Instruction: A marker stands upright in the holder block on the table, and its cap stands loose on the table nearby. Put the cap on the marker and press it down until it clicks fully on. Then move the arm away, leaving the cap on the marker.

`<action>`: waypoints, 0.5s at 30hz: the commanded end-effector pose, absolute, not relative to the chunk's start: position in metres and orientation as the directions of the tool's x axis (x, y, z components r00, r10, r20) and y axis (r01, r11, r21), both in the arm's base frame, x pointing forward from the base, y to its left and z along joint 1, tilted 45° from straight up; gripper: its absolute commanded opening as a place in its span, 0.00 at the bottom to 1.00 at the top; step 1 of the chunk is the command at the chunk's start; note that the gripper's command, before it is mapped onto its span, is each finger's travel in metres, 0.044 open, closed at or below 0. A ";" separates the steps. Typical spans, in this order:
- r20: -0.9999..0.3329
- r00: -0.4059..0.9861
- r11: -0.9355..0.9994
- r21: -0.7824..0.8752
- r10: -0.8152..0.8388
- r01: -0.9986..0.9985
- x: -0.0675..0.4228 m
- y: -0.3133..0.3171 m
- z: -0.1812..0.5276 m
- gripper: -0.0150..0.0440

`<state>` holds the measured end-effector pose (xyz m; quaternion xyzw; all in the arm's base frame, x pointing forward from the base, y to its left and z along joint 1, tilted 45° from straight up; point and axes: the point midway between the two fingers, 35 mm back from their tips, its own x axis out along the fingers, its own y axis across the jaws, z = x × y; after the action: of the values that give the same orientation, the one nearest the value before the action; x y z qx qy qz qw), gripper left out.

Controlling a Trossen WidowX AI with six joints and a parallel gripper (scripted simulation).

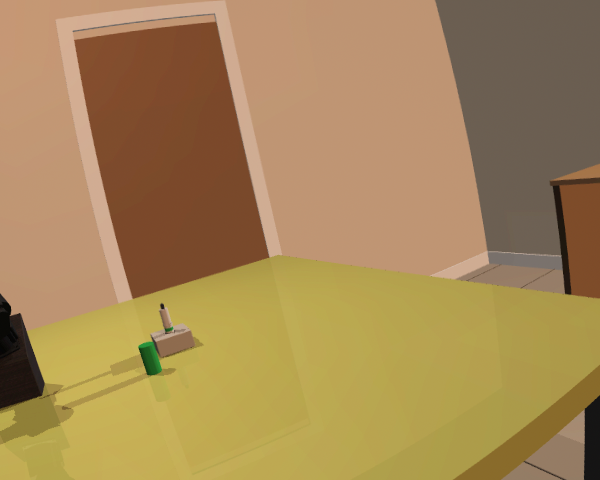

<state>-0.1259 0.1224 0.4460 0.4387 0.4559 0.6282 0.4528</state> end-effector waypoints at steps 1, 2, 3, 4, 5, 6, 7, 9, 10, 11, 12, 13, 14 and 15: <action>0.144 -0.202 -0.178 0.970 0.969 -0.163 -0.124 0.123 0.447 0.89; 0.162 -0.190 -0.191 0.971 0.968 -0.145 -0.117 0.124 0.451 0.84; 0.190 -0.169 -0.210 0.971 0.967 -0.115 -0.106 0.126 0.458 0.80; 0.221 -0.140 -0.234 0.969 0.965 -0.081 -0.092 0.128 0.465 0.75; 0.251 -0.107 -0.257 0.965 0.962 -0.048 -0.077 0.131 0.471 0.71; 0.277 -0.071 -0.279 0.960 0.958 -0.017 -0.062 0.133 0.477 0.67; 0.300 -0.031 -0.300 0.954 0.953 0.013 -0.046 0.134 0.482 0.66; 0.336 0.056 -0.339 0.938 0.940 0.067 -0.013 0.137 0.489 0.66; 0.348 0.103 -0.357 0.930 0.932 0.091 0.004 0.138 0.491 0.66; 0.349 0.137 -0.362 0.928 0.927 0.084 0.019 0.139 0.488 0.66; 0.350 0.176 -0.368 0.926 0.920 0.085 0.035 0.140 0.486 0.66; 0.351 0.222 -0.380 0.919 0.910 0.103 0.050 0.140 0.486 0.66; 0.350 0.268 -0.392 0.912 0.898 0.121 0.066 0.140 0.484 0.66; 0.344 0.315 -0.402 0.905 0.884 0.138 0.082 0.140 0.483 0.66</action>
<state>0.0333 0.1396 0.4875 0.6527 0.3901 0.5099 0.4022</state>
